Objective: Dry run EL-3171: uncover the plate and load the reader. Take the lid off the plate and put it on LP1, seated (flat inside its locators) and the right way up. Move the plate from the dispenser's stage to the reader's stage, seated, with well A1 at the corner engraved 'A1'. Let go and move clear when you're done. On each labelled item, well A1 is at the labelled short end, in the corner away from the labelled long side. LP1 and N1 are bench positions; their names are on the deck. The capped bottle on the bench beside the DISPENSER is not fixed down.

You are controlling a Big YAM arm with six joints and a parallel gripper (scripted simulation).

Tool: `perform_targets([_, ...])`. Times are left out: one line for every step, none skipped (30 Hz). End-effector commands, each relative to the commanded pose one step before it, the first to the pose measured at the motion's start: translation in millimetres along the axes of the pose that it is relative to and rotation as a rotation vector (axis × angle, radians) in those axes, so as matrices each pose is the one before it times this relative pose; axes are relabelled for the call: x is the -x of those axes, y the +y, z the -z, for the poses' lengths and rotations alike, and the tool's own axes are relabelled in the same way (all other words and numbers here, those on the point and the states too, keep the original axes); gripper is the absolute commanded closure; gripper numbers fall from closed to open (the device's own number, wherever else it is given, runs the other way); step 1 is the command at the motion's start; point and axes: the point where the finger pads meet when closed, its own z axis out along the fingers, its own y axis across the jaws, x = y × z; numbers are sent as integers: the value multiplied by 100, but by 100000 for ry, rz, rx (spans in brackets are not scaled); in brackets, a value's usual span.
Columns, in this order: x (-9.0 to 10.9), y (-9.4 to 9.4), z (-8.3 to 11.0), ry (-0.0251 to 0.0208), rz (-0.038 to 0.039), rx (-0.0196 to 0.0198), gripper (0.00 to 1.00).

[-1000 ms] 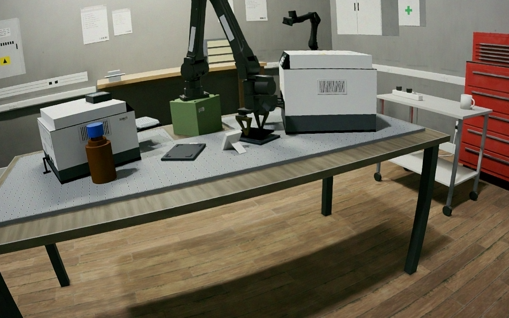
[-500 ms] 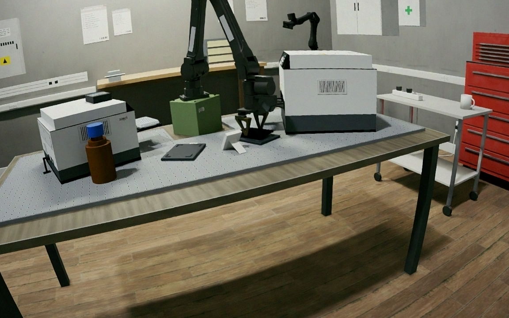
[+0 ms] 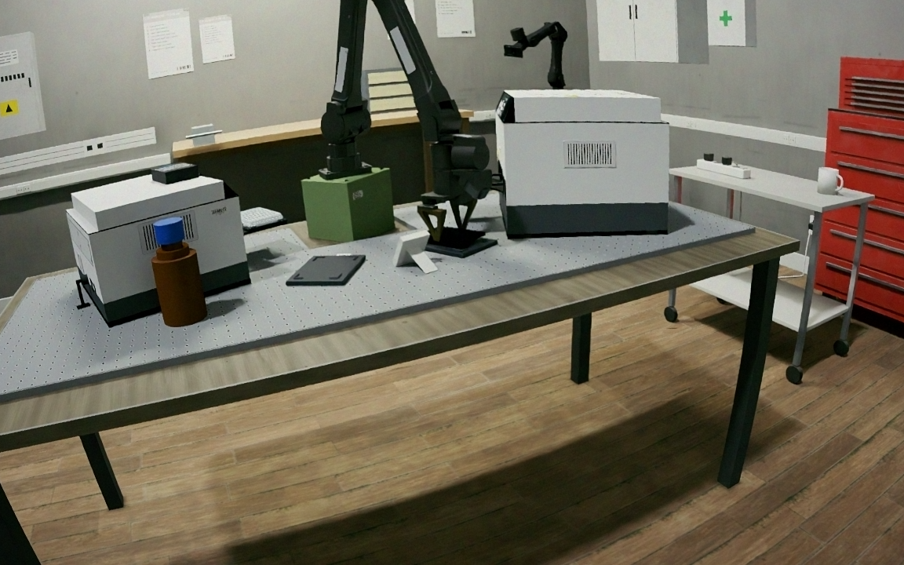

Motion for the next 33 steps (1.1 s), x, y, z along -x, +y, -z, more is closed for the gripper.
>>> perform_targets([2727,224,920,-5936,721,377,15])
perform_targets([0,0,0,0,0,0,15])
perform_targets([84,-3,115,-428,-20,-2,15])
perform_targets([98,-3,119,-451,-20,-1,15])
perform_targets([102,-3,120,-459,-20,-1,15])
perform_targets([111,-3,121,-472,-21,-1,15])
perform_targets([6,-1,30,-32,-8,-3,15])
perform_targets([20,0,30,-89,-9,-2,15])
perform_targets([14,-1,30,-65,-9,-3,15])
perform_targets([19,0,30,-84,-9,-2,15])
perform_targets([19,0,30,-84,-9,-2,15])
perform_targets([19,0,30,-84,-9,-2,15])
perform_targets([19,0,30,-84,-9,-2,15])
perform_targets([19,0,30,-84,-9,-2,15])
perform_targets([38,2,40,-84,-3,-2,15])
perform_targets([20,0,31,-83,-9,-2,15])
perform_targets([20,0,31,-83,-9,-2,15])
perform_targets([0,0,0,0,0,0,15])
perform_targets([0,0,0,0,0,0,15])
perform_targets([-8,1,-3,26,-5,-3,15])
perform_targets([-9,1,-5,31,-5,-3,15])
perform_targets([-4,1,1,12,-6,-3,15])
perform_targets([-11,1,-7,37,-5,-3,15])
perform_targets([-6,1,-1,18,-6,-3,15])
perform_targets([-6,1,-1,18,-6,-3,15])
perform_targets([-6,1,-1,18,-6,-3,15])
perform_targets([-6,1,-1,18,-6,-3,15])
perform_targets([-6,1,-1,18,-6,-3,15])
perform_targets([-6,1,-1,18,-6,-3,15])
perform_targets([-6,1,-1,18,-6,-3,15])
perform_targets([-6,1,-1,18,-6,-3,15])
perform_targets([-6,1,-1,18,-6,-3,15])
perform_targets([-6,1,-1,18,-6,-3,15])
